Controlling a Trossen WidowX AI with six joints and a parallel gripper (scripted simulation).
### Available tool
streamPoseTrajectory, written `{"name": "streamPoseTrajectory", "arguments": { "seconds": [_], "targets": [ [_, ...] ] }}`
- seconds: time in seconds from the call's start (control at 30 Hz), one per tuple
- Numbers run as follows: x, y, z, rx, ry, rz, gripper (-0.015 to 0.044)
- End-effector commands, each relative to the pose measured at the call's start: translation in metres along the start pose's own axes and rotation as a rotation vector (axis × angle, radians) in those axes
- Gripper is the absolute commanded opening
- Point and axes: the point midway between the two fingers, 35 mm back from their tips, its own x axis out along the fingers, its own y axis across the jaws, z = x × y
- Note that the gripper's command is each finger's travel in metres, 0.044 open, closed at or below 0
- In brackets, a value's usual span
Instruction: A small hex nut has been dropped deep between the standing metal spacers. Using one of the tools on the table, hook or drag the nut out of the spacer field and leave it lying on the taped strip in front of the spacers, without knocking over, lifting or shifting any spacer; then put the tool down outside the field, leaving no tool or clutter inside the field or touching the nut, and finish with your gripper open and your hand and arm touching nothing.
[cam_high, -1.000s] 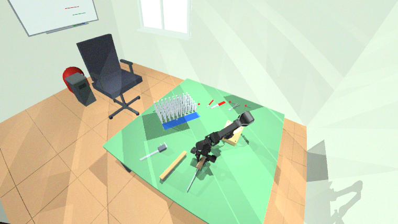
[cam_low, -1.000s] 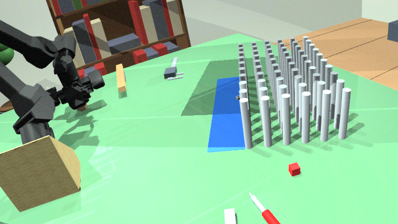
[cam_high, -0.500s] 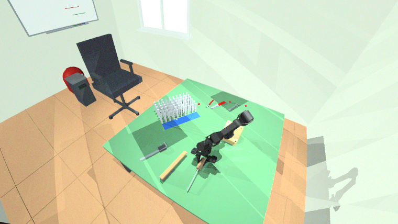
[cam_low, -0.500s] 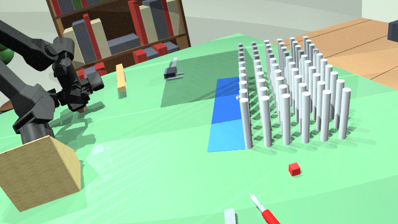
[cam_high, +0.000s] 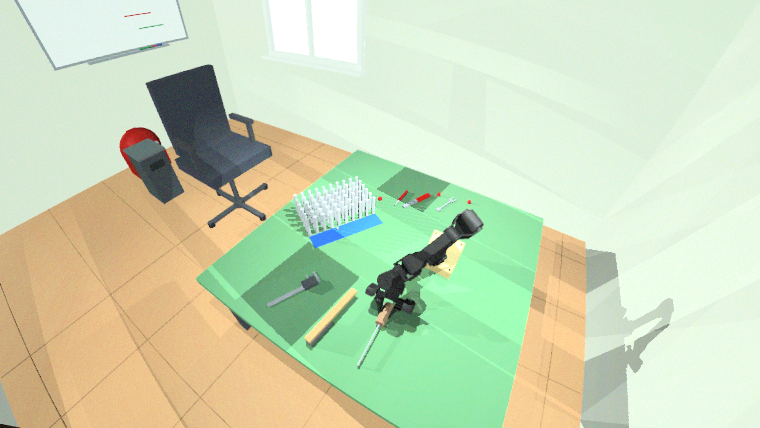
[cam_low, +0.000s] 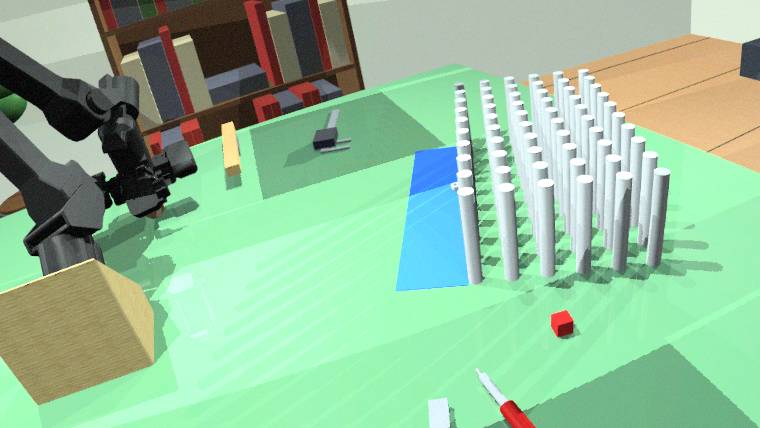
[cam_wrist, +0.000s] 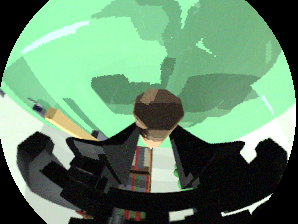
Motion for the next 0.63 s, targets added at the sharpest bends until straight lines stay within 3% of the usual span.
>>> {"name": "streamPoseTrajectory", "arguments": {
  "seconds": [0.0, 0.03, 0.6],
  "targets": [
    [0.0014, -0.0015, 0.0006, 0.008, 0.006, 0.001, 0.0],
    [0.0017, -0.0018, 0.0006, 0.009, 0.008, 0.001, 0.0],
    [0.0005, -0.0006, 0.0001, 0.002, 0.003, 0.0, 0.044]
  ]
}}
